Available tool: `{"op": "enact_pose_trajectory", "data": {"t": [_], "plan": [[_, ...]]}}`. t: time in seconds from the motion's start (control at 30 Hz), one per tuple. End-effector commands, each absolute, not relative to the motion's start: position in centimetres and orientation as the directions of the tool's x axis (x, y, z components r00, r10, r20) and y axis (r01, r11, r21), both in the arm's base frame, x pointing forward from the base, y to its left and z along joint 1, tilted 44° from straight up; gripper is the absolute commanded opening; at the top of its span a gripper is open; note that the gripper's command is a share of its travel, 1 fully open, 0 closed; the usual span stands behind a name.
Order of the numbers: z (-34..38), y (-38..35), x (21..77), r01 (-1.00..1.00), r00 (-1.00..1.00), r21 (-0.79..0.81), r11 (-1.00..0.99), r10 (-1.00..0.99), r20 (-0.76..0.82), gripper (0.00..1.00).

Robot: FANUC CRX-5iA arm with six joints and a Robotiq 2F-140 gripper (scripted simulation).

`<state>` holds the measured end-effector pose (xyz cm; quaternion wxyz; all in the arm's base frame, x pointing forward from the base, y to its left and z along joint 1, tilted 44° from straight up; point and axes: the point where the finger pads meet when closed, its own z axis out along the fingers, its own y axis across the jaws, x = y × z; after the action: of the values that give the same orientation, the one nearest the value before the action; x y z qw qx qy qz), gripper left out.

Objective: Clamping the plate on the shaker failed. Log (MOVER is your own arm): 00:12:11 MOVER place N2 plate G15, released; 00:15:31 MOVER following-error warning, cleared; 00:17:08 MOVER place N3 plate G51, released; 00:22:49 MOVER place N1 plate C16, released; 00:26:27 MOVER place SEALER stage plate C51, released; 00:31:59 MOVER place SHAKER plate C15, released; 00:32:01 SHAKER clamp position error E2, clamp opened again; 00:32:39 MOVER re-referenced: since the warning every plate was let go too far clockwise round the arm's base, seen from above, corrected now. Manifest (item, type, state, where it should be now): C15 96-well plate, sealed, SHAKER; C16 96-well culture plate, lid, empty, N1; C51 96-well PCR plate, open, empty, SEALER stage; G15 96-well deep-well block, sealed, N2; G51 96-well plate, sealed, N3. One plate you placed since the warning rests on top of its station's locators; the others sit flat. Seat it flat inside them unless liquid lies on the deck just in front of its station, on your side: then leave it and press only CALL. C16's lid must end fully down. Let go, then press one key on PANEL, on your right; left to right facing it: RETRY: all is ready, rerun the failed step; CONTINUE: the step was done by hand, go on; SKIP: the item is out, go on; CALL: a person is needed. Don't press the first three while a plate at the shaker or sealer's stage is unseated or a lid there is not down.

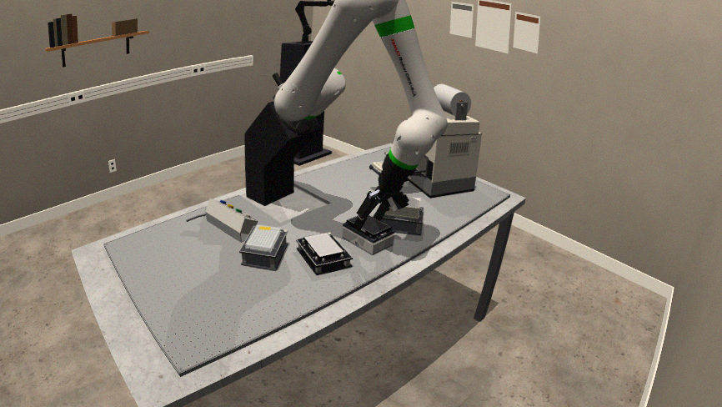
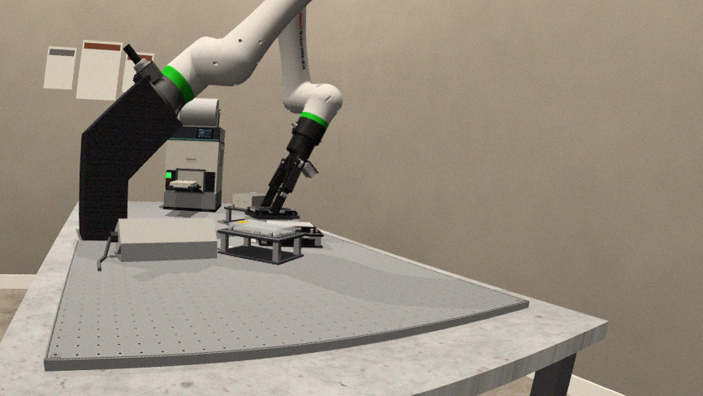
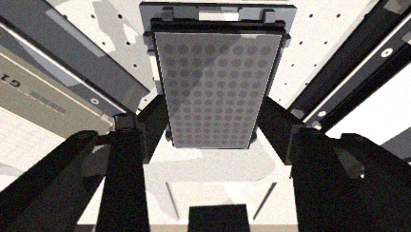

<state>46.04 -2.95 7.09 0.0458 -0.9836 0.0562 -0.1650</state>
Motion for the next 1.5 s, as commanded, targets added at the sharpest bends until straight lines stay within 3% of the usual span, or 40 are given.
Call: {"op": "enact_pose_trajectory", "data": {"t": [0.0,0.1,0.13,1.47], "plan": [[7.15,-2.96,46.06,-0.095,0.939,-0.109,-0.989,-0.126,0.320,0.10],[7.15,-2.96,46.06,-0.095,0.939,-0.109,-0.989,-0.126,0.320,0.10],[7.15,-2.96,46.06,-0.095,0.939,-0.109,-0.989,-0.126,0.320,1.00],[7.12,-2.96,46.03,-0.095,0.939,-0.109,-0.989,-0.126,0.320,1.00]]}}
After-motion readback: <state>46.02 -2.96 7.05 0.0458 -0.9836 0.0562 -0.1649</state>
